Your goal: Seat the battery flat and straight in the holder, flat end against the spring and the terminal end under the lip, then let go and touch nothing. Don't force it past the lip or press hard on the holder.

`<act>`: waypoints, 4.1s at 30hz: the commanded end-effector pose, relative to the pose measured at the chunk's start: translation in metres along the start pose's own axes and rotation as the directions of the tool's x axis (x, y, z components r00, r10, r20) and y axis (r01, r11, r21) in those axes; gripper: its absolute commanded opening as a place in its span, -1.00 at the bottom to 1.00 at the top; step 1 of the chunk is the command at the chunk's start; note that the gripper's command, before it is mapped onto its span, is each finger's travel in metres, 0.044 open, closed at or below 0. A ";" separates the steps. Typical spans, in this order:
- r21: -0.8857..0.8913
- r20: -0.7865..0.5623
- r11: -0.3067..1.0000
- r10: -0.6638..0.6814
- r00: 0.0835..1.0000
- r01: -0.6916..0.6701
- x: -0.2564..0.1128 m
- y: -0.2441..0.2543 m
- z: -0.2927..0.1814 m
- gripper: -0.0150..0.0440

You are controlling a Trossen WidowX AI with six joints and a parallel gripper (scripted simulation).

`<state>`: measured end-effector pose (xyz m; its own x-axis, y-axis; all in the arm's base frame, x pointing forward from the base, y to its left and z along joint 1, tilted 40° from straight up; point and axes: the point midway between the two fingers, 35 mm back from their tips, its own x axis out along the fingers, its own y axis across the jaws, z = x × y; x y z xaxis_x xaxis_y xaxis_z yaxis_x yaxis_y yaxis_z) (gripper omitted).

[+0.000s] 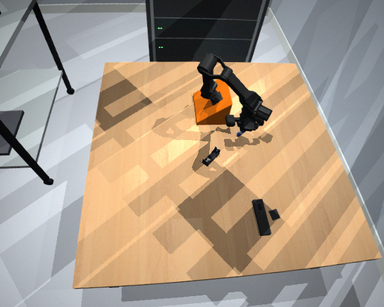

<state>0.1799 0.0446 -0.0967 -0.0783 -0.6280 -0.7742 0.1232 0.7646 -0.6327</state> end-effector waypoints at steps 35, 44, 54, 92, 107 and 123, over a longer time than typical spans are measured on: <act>-0.019 -0.005 1.000 -0.002 1.000 0.002 -0.075 0.018 -0.002 -0.40; -0.732 -0.006 0.681 0.001 1.000 -0.004 -0.040 0.032 0.000 0.31; -1.000 -0.006 0.027 0.002 1.000 -0.006 -0.008 0.041 -0.001 0.31; -1.000 -0.006 0.027 0.001 1.000 -0.006 0.024 0.042 0.000 0.31; -1.000 -0.006 0.027 0.000 1.000 -0.006 0.042 0.041 -0.002 0.13; -1.000 -0.006 0.027 0.001 1.000 -0.006 0.017 0.042 0.000 -0.24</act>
<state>0.1793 0.0521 -0.1494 -0.0912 -0.6339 -0.7680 -0.9854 0.1690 -0.0225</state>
